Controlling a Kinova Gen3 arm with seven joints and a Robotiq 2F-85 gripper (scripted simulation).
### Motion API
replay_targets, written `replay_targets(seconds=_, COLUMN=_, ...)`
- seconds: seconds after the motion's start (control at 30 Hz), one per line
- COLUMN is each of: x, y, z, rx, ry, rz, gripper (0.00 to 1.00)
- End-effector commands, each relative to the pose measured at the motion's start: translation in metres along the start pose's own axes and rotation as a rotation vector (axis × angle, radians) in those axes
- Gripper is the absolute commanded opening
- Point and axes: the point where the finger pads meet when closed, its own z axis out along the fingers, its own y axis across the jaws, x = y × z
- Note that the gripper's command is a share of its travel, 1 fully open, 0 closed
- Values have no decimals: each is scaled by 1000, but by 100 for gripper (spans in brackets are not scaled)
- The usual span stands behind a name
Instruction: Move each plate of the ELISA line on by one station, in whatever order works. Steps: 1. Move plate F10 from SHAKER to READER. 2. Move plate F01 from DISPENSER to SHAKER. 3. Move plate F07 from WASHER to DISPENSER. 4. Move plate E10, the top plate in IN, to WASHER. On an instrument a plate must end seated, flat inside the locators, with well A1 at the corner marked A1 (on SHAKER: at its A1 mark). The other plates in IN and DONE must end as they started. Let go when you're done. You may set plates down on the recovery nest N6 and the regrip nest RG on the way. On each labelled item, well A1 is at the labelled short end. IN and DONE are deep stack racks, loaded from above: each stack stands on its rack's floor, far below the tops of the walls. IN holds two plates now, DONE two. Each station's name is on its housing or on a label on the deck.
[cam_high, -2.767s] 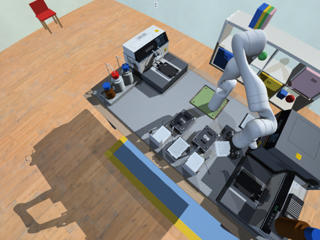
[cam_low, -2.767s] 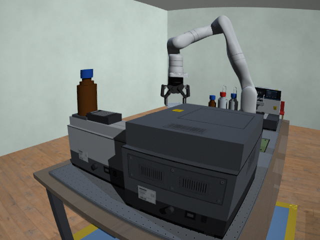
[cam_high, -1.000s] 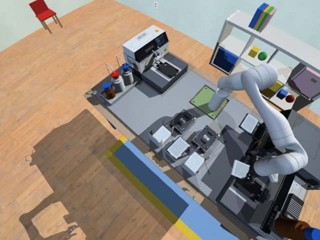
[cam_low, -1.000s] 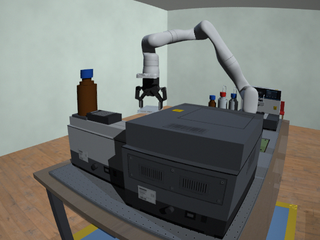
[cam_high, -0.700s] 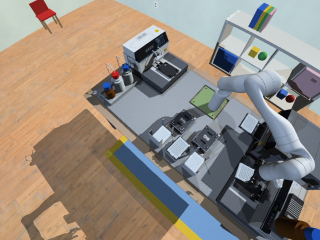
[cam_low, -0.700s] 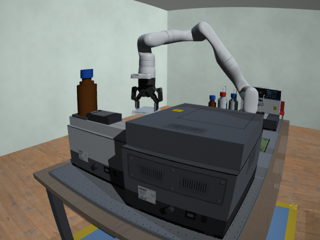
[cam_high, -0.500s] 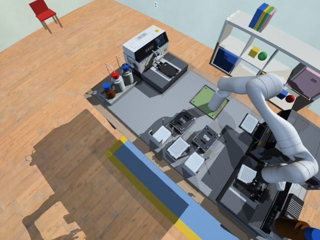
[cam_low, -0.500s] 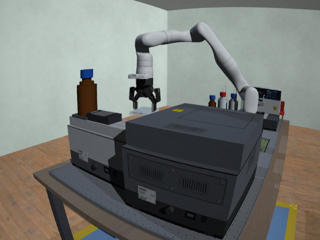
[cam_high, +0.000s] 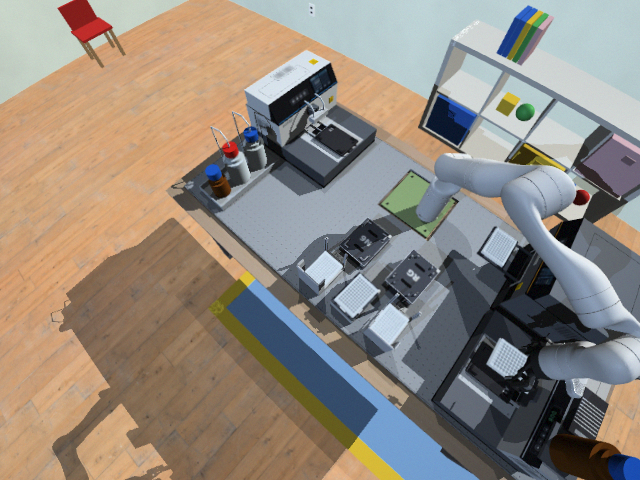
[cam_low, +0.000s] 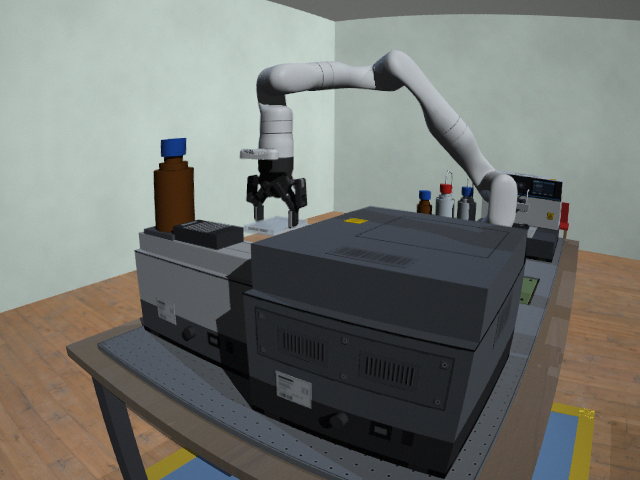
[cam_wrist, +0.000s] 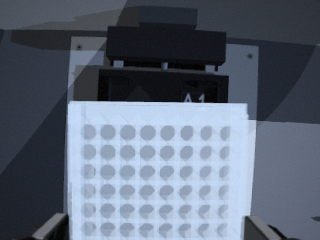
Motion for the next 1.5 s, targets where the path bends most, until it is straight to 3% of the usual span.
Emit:
replay_targets(seconds=0.0, x=13, y=2, z=-2, rx=-1, ry=-1, rz=35, gripper=94)
replay_targets(seconds=0.1, x=21, y=3, z=-2, rx=0, ry=0, rz=35, gripper=94)
replay_targets(seconds=0.8, x=21, y=3, z=-2, rx=-1, ry=0, rz=35, gripper=94)
replay_targets(seconds=1.47, x=21, y=3, z=22, rx=0, ry=-1, rz=35, gripper=94)
